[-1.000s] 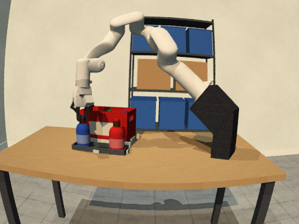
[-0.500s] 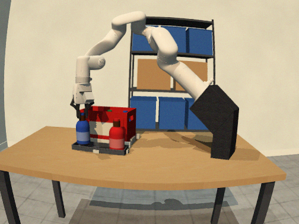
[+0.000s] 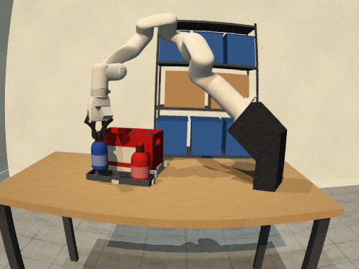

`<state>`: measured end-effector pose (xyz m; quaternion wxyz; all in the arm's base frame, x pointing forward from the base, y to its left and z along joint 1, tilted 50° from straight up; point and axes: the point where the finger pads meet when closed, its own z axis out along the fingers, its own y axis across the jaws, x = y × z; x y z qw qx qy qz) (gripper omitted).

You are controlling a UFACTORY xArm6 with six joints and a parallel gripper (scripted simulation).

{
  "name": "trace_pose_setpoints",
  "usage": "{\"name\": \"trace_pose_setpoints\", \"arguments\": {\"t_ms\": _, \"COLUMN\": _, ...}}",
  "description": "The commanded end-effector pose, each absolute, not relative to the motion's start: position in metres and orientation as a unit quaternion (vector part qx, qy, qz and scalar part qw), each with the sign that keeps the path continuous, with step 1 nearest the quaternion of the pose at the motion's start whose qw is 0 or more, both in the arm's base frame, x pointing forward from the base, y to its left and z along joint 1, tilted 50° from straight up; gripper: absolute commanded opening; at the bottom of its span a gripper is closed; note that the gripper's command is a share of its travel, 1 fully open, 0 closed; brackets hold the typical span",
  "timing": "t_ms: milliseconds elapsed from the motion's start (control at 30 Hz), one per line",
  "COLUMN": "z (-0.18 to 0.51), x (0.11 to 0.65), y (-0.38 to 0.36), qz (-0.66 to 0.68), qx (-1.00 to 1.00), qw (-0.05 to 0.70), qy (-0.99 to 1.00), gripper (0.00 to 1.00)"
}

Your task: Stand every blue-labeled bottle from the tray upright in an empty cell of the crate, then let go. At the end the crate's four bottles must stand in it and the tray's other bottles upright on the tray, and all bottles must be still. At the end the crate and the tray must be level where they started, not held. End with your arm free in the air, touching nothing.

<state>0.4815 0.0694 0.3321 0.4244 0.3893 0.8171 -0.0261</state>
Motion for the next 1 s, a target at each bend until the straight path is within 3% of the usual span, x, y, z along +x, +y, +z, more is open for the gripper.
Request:
{"name": "trace_pose_setpoints", "arguments": {"t_ms": 0, "z": 0.3358, "x": 0.4796, "y": 0.0715, "qz": -0.025, "qx": 0.389, "qw": 0.426, "qy": 0.817, "gripper": 0.0}}
{"name": "trace_pose_setpoints", "arguments": {"t_ms": 967, "z": 0.3377, "x": 0.4775, "y": 0.0728, "qz": -0.025, "qx": 0.389, "qw": 0.426, "qy": 0.817, "gripper": 0.0}}
